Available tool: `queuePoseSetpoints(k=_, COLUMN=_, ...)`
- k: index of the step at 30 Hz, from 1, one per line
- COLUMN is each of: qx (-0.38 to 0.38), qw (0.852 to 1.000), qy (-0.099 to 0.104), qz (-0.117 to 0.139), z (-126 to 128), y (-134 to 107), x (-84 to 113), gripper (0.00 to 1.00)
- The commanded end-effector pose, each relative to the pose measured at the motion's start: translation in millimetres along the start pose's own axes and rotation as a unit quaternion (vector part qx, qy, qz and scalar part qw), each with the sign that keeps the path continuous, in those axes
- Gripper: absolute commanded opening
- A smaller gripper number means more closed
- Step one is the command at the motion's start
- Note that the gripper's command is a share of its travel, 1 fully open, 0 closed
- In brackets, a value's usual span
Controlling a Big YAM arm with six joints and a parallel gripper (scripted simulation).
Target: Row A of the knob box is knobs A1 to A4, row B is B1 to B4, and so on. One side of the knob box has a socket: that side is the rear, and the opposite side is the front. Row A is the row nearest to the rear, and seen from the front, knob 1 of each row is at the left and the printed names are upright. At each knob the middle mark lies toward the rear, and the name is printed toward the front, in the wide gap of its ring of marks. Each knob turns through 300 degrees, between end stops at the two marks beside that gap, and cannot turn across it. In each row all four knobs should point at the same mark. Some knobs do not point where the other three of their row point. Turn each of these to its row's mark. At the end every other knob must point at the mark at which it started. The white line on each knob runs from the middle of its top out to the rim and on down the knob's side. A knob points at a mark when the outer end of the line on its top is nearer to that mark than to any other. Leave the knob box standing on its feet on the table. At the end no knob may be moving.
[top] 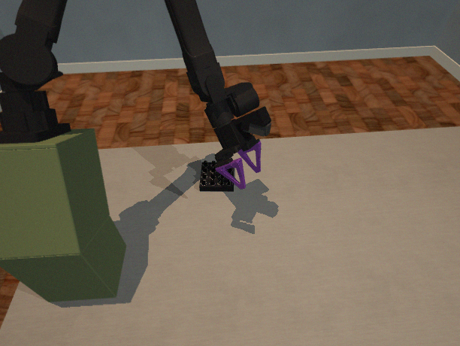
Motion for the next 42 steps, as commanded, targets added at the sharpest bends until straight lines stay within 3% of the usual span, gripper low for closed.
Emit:
queuePoseSetpoints(k=1, qx=-0.002, qw=1.0, qy=0.001, qz=-0.002, z=0, y=3, x=1.1, gripper=1.0)
queuePoseSetpoints(k=17, qx=-0.002, qw=1.0, qy=0.001, qz=-0.002, z=0, y=3, x=1.1, gripper=1.0)
queuePoseSetpoints(k=18, qx=-0.014, qw=1.0, qy=0.011, qz=-0.016, z=5, y=20, x=7.5, gripper=1.0)
queuePoseSetpoints(k=19, qx=0.001, qw=1.0, qy=0.02, qz=-0.011, z=15, y=14, x=9.0, gripper=1.0)
queuePoseSetpoints(k=21, qx=0.029, qw=0.998, qy=0.034, qz=0.032, z=24, y=-14, x=-0.5, gripper=1.0)
queuePoseSetpoints(k=26, qx=0.09, qw=0.98, qy=0.124, qz=0.125, z=70, y=-62, x=7.0, gripper=1.0)
queuePoseSetpoints(k=32, qx=0.159, qw=0.931, qy=0.231, qz=0.235, z=116, y=-124, x=29.9, gripper=1.0)
queuePoseSetpoints(k=34, qx=0.159, qw=0.931, qy=0.231, qz=0.235, z=116, y=-124, x=29.9, gripper=1.0)
queuePoseSetpoints(k=36, qx=0.164, qw=0.919, qy=0.251, qz=0.255, z=121, y=-130, x=33.7, gripper=1.0)
queuePoseSetpoints(k=39, qx=0.161, qw=0.919, qy=0.263, qz=0.246, z=127, y=-117, x=41.6, gripper=1.0)
queuePoseSetpoints(k=42, qx=0.167, qw=0.917, qy=0.263, qz=0.249, z=126, y=-125, x=43.0, gripper=1.0)
Point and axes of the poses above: the point where the finger pads meet when closed, its own x axis back along the fingers, its own z axis across the jaws, y = z × x, the point moved 2 cm from there along x, back along the fingers, and after that the axes turned 6 degrees about x, right-handed, at the moved point
